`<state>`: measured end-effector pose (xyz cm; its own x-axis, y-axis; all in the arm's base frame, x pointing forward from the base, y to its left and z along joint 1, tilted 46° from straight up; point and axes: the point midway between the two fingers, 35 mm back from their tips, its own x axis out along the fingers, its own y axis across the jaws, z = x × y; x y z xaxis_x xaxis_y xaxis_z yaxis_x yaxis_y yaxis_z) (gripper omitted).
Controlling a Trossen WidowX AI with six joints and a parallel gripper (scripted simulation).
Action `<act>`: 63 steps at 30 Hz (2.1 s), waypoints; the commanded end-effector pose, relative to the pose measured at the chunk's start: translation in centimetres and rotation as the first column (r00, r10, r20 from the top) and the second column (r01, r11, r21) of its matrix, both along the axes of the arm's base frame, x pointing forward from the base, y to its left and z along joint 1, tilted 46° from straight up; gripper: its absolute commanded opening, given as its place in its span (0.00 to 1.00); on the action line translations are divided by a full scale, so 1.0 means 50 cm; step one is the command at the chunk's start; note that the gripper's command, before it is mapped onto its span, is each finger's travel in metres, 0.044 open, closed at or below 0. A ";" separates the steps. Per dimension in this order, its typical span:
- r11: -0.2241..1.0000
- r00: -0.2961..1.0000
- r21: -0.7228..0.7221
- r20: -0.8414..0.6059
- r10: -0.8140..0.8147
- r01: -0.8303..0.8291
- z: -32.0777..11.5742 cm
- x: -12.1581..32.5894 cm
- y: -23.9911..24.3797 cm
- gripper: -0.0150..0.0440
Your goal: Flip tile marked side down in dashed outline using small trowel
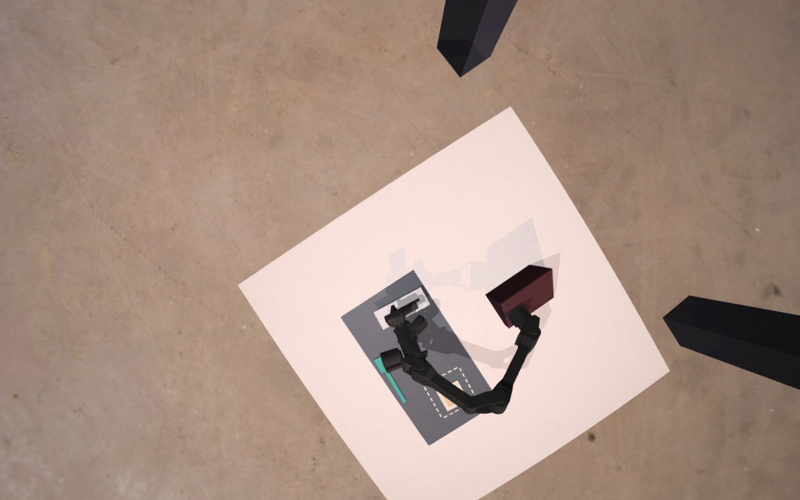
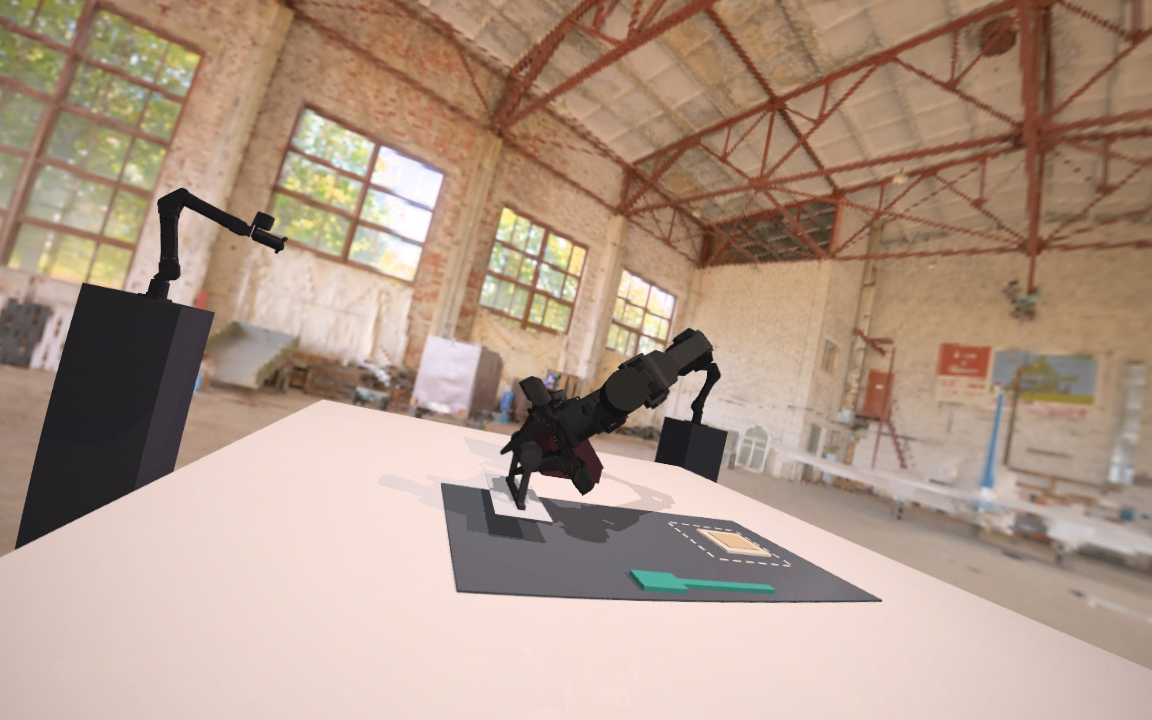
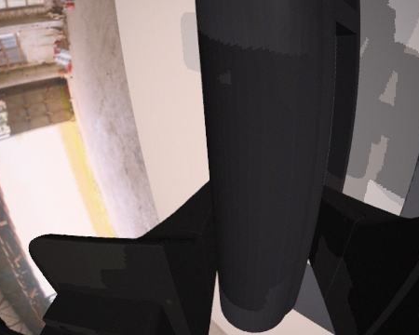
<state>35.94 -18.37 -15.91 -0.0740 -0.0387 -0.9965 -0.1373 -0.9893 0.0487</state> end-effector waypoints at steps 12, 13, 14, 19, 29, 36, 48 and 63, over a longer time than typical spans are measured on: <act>0.999 0.999 -0.030 -0.021 -0.033 0.033 -0.004 0.003 -0.011 0.25; 0.999 0.999 -0.030 -0.021 -0.034 0.033 -0.006 0.004 -0.008 0.25; 0.999 0.999 -0.030 -0.021 -0.034 0.033 -0.008 0.004 -0.006 0.25; 0.999 0.999 -0.029 -0.021 -0.034 0.033 -0.020 0.006 0.005 0.25; 0.999 0.999 -0.028 -0.020 -0.034 0.033 -0.043 0.010 0.028 0.25; 0.999 0.999 -0.027 -0.020 -0.034 0.033 -0.050 0.010 0.036 0.34; 0.999 0.999 -0.027 -0.020 -0.034 0.033 -0.050 0.010 0.036 0.76; 0.999 0.999 -0.024 -0.022 -0.029 0.028 0.031 0.020 0.042 0.76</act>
<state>36.57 -16.28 -16.43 -0.1054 -0.0555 -0.9929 -0.1590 -0.9847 0.0719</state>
